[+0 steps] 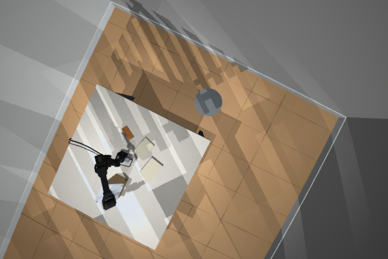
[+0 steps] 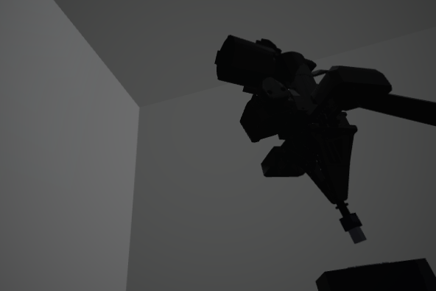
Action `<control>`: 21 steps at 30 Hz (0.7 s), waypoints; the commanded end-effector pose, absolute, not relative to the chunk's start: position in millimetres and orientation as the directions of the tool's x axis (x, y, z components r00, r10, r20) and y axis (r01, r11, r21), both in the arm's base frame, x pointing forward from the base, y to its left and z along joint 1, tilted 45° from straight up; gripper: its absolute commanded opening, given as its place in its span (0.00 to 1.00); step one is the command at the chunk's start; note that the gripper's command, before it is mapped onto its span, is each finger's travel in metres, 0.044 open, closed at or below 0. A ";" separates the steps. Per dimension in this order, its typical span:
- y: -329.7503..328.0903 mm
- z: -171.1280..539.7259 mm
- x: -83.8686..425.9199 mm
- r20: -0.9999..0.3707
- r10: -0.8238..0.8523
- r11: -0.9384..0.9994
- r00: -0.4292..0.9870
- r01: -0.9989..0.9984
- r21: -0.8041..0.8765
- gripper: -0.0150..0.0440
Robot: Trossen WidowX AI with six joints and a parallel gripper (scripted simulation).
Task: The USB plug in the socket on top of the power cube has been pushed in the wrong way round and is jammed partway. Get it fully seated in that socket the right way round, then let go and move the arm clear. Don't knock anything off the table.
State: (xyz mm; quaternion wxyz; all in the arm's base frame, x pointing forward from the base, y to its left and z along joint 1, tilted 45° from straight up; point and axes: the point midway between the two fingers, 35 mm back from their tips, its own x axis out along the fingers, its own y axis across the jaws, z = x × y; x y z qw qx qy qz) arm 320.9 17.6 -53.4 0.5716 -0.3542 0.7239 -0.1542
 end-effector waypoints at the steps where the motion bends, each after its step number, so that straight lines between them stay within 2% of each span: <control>1: 17.5 -53.8 320.7 -0.719 -0.689 0.684 -0.096 -0.416 -0.600 0.25; 21: 17.5 -53.8 320.7 -0.719 -0.689 0.471 -0.096 -0.812 -0.344 0.25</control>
